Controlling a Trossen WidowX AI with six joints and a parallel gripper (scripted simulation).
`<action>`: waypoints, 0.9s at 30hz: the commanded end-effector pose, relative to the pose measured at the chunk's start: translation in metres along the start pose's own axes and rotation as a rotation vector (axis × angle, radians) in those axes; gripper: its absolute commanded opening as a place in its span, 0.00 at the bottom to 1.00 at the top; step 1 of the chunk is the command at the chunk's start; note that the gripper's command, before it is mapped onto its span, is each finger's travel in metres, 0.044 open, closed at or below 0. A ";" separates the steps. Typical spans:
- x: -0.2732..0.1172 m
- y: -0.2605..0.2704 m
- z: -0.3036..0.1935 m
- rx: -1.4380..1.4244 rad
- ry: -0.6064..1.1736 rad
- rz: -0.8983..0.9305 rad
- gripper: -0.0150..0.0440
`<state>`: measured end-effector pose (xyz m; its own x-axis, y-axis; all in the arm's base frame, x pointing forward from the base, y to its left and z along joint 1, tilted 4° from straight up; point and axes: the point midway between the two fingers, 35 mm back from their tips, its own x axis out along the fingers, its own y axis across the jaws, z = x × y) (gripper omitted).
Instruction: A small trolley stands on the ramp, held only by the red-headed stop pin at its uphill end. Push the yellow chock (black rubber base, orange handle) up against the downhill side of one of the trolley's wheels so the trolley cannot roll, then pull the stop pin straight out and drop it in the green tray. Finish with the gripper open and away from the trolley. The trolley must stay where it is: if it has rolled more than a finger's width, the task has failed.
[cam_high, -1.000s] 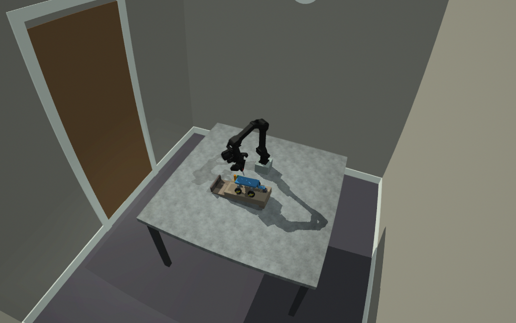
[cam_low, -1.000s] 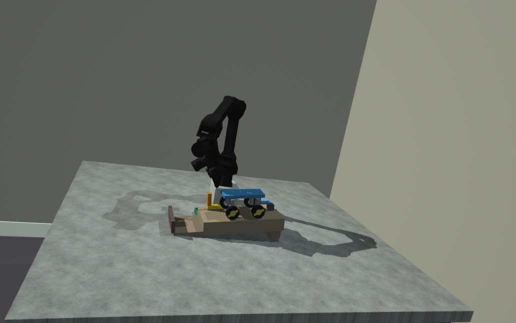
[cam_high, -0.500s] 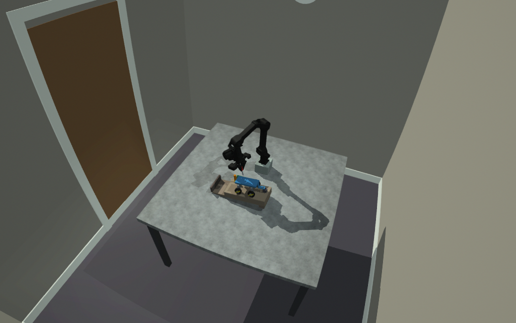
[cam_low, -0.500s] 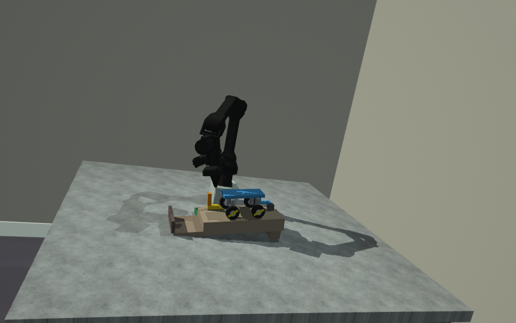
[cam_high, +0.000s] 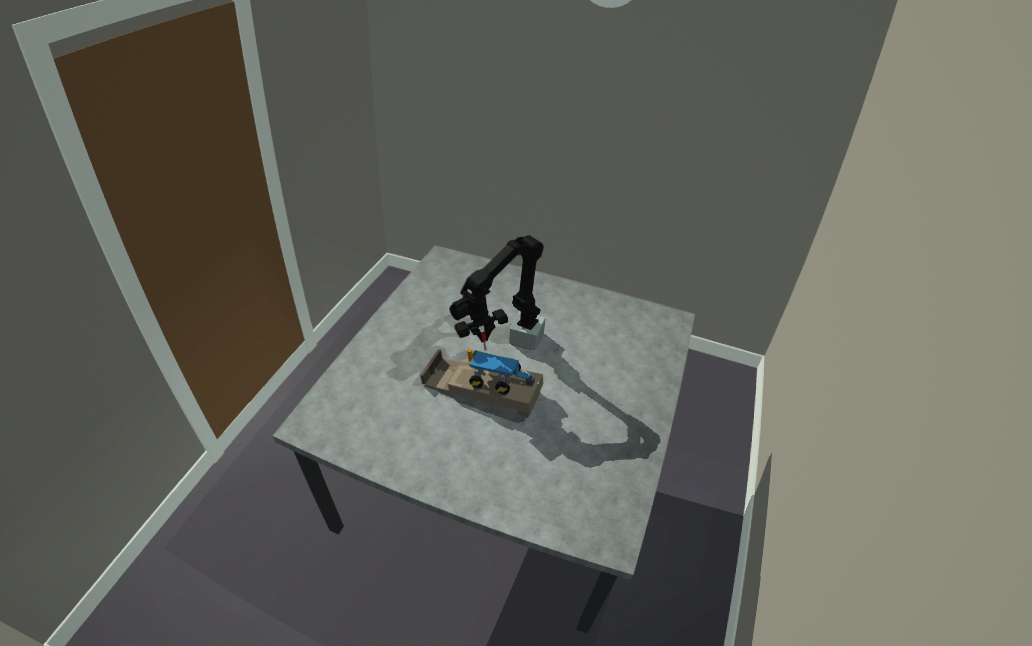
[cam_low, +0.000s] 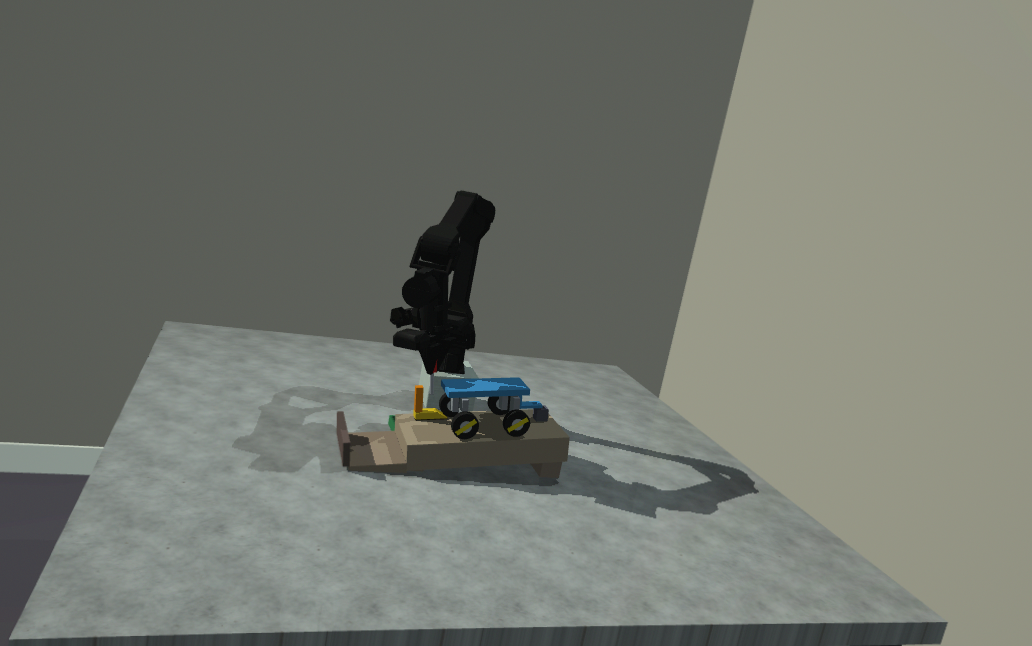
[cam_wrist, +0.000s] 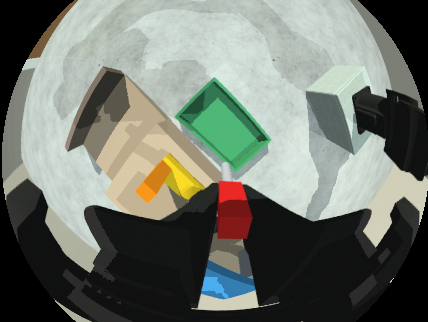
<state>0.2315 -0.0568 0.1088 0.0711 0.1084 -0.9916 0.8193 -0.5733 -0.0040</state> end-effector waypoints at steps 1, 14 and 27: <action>0.001 -0.001 0.000 0.118 -0.022 0.015 0.25; 0.001 -0.003 -0.002 0.504 -0.062 0.080 0.25; 0.000 -0.003 -0.003 0.726 -0.071 0.127 0.25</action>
<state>0.2311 -0.0517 0.1093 0.0833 -0.0244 -0.9962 0.2417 -0.9694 0.0440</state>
